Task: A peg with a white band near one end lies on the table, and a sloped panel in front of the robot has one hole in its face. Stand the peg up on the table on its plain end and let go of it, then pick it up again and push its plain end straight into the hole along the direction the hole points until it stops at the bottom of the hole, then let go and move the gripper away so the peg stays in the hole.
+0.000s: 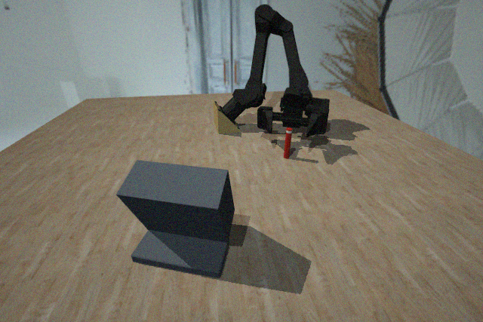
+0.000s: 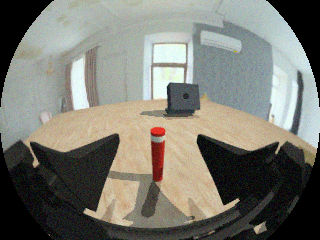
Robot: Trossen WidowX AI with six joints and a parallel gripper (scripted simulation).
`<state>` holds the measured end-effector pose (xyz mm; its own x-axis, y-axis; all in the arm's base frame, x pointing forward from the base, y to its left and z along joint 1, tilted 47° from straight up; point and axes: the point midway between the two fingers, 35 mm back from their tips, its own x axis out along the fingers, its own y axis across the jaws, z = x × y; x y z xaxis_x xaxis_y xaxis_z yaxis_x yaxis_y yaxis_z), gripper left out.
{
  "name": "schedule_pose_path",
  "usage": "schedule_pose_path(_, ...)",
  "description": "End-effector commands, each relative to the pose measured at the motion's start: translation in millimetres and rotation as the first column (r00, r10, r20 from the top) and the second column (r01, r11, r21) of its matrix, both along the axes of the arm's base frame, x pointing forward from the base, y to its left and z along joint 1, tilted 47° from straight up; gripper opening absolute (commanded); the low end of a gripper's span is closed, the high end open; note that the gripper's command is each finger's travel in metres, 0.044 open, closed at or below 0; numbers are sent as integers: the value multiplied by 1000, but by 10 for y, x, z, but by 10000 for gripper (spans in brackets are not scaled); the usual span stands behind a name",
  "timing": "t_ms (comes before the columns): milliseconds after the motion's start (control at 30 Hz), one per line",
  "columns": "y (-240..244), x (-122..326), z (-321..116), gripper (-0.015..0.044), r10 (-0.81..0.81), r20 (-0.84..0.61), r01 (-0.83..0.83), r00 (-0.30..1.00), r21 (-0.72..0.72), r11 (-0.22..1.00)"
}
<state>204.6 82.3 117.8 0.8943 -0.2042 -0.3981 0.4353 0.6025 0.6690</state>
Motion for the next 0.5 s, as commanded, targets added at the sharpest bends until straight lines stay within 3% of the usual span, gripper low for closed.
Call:
schedule_pose_path(0, 0, 0, 0, 440, 0, 0, 0, 1000, 0, 1000)
schedule_pose_path(467, -616, 259, 437, 440, -29, -112, 36, 993, 59, 998)
